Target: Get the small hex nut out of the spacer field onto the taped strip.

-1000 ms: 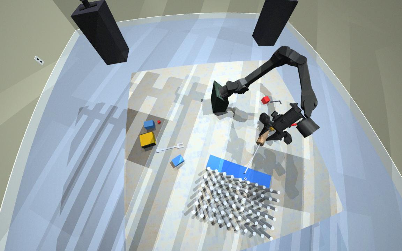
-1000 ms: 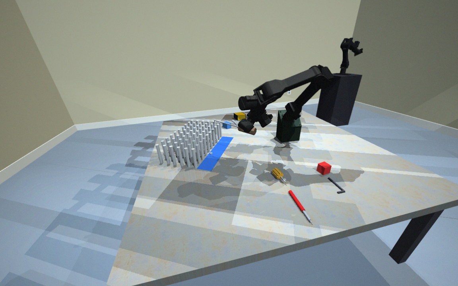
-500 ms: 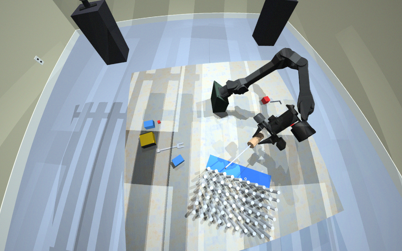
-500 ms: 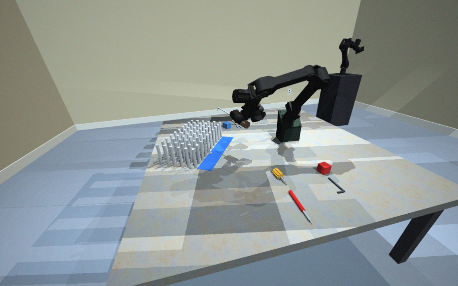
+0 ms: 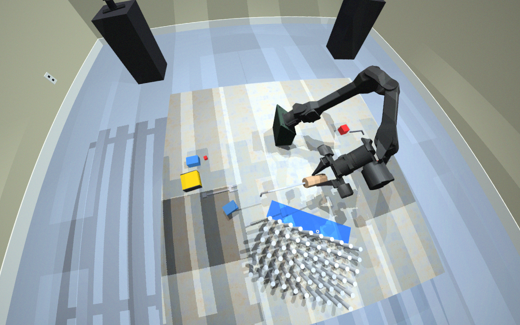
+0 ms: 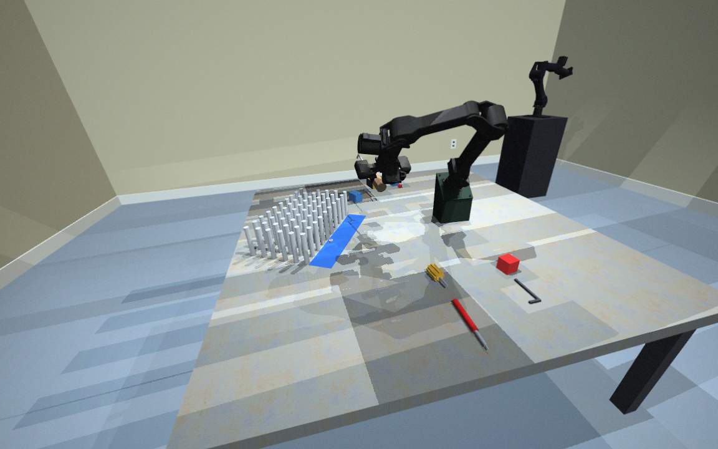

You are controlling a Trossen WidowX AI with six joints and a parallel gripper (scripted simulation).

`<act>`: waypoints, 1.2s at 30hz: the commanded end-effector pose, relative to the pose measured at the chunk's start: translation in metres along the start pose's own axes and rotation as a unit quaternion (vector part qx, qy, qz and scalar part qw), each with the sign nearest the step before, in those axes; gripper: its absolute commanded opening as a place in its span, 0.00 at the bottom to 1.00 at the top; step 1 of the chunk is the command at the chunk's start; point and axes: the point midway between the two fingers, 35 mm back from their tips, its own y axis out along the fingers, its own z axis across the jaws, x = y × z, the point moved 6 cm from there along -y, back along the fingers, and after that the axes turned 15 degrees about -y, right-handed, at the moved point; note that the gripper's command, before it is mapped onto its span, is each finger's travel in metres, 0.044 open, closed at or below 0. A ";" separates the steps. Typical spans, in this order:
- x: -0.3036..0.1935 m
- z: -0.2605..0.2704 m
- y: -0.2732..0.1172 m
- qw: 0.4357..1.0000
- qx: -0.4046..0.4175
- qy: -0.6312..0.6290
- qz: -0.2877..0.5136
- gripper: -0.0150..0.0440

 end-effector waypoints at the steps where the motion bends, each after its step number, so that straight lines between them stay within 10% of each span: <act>1: -0.017 0.006 0.002 0.999 0.009 0.041 0.017 0.25; 36: -0.124 0.064 0.043 0.830 0.027 0.556 0.021 0.25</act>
